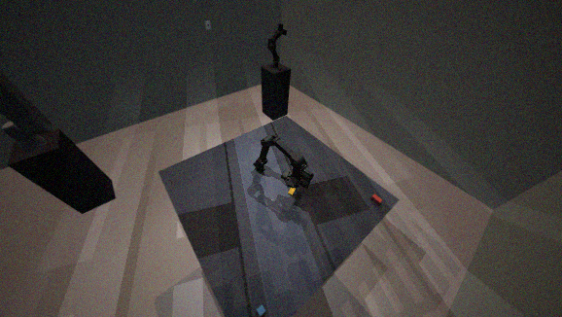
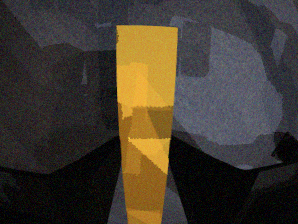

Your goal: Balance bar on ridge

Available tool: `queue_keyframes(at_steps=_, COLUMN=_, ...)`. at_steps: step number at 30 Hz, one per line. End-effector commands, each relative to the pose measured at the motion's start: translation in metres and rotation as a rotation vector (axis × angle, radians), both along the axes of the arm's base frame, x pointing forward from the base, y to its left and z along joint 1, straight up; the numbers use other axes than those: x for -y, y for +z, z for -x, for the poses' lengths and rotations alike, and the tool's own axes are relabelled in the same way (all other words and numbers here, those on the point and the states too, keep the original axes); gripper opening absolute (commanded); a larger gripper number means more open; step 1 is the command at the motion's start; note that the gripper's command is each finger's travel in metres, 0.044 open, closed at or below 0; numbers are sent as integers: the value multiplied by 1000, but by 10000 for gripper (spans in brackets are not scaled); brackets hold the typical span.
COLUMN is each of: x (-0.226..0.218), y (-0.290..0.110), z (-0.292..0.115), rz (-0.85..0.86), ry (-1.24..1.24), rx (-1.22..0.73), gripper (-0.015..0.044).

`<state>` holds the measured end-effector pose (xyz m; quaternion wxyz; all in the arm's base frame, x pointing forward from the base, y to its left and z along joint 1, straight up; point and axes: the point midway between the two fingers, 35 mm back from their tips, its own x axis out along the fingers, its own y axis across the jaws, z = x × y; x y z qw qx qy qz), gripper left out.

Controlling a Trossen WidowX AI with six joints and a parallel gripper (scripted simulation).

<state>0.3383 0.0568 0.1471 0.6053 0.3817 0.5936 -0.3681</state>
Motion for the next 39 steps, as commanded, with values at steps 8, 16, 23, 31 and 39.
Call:
queue_keyframes(at_steps=8, x=-6, y=-9, z=3, rz=1, ry=-49, rx=3, gripper=0)
queue_keyframes(at_steps=16, x=-5, y=-22, z=3, rz=1, ry=-53, rx=3, gripper=0)
queue_keyframes(at_steps=23, x=-5, y=-33, z=4, rz=1, ry=-57, rx=3, gripper=0)
queue_keyframes(at_steps=31, x=-4, y=-43, z=6, rz=1, ry=-61, rx=3, gripper=0)
queue_keyframes(at_steps=39, x=-4, y=-43, z=6, rz=1, ry=-61, rx=3, gripper=0)
